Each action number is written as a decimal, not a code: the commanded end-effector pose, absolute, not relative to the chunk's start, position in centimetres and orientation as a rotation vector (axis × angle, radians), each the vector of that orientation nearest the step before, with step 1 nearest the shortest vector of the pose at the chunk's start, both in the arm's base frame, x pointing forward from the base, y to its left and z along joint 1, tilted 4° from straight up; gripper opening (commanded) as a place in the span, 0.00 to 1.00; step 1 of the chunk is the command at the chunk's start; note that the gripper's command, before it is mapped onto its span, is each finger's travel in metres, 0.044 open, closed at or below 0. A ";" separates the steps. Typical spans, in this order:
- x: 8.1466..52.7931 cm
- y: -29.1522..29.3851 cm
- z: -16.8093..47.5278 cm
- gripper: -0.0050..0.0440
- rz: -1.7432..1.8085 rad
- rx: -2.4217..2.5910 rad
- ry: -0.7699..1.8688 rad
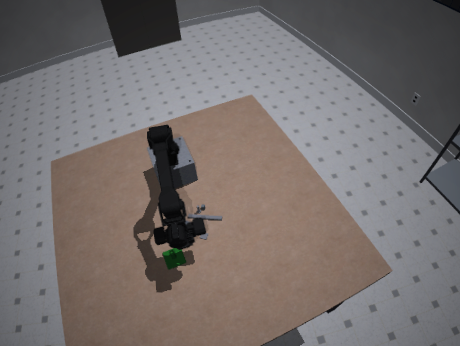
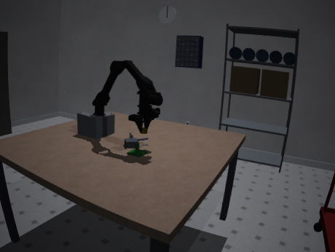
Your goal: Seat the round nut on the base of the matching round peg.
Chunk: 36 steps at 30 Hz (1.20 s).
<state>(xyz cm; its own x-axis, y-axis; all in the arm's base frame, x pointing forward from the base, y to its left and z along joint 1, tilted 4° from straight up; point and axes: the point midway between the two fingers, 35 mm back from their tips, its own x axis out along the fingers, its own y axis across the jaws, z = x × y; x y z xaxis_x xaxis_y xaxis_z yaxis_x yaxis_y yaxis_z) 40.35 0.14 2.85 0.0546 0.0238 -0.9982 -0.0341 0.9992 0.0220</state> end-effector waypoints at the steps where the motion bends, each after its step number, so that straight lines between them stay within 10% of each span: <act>1: 40.9 -1.1 2.6 0.10 0.071 -0.031 1.515; 36: 41.8 -5.7 -0.3 0.10 0.168 -0.134 1.507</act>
<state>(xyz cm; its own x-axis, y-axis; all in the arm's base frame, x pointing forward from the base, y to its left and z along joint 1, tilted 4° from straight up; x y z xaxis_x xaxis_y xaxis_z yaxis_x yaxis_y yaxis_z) 42.09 -5.83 0.71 0.0705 0.0206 -0.9973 -0.1908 0.9816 0.0068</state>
